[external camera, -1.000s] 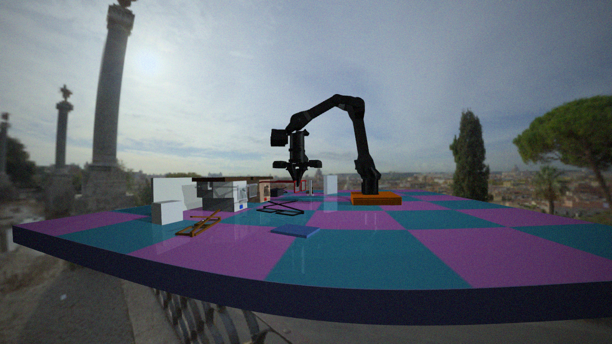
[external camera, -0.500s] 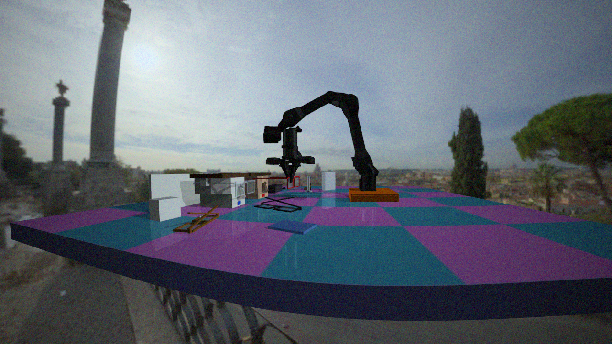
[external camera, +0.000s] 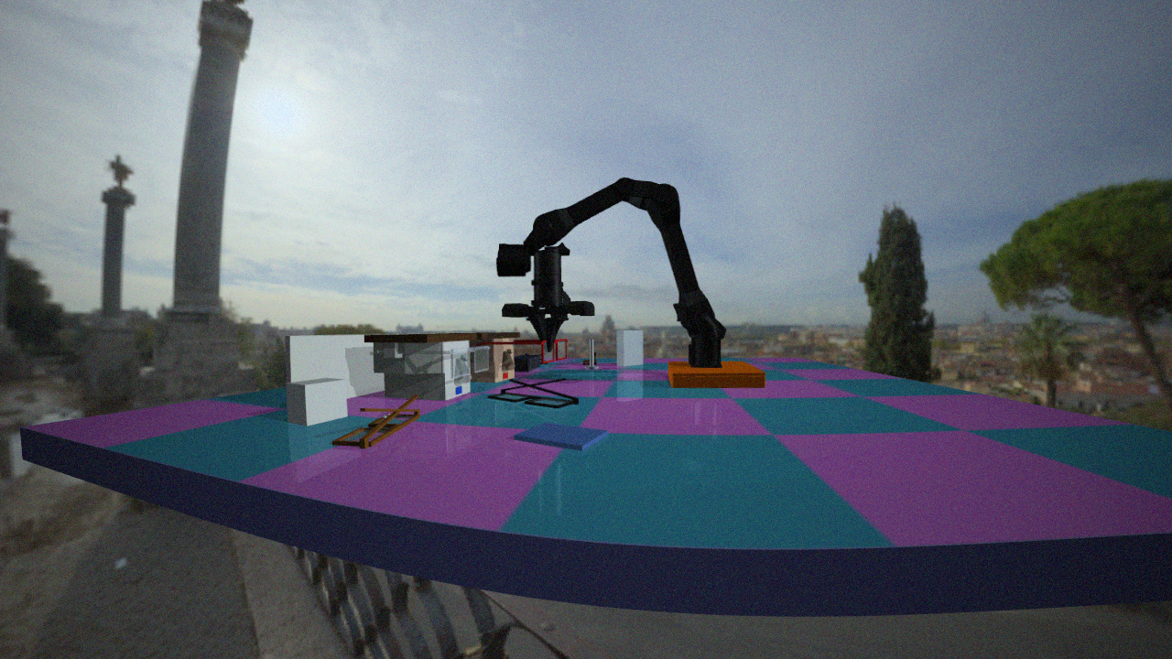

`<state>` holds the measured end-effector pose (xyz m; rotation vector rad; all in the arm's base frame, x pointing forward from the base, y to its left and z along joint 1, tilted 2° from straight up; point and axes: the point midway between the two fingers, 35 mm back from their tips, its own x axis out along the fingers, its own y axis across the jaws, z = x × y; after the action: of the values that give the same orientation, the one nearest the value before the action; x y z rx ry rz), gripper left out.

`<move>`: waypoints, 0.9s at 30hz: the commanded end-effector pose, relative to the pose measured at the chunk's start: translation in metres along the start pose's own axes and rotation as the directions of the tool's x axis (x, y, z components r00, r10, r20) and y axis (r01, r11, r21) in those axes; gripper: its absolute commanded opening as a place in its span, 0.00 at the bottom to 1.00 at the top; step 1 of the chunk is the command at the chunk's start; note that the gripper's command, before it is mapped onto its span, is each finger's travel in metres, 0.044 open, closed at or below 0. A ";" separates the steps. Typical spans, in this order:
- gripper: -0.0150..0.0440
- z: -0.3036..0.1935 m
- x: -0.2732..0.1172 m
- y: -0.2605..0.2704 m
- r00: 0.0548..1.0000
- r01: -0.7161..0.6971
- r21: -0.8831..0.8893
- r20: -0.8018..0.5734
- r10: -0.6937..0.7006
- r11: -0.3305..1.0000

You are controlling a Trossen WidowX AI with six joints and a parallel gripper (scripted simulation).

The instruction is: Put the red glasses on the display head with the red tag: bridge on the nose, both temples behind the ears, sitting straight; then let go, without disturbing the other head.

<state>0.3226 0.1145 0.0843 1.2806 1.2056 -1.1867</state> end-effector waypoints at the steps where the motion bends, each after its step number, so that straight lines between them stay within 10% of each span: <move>1: 0.25 0.000 0.000 0.007 1.000 -0.002 -0.004 0.005 0.002 1.000; 27: 0.25 0.000 -0.002 0.041 1.000 -0.005 -0.004 0.005 0.005 1.000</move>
<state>0.3580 0.1135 0.0871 1.2820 1.2027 -1.1842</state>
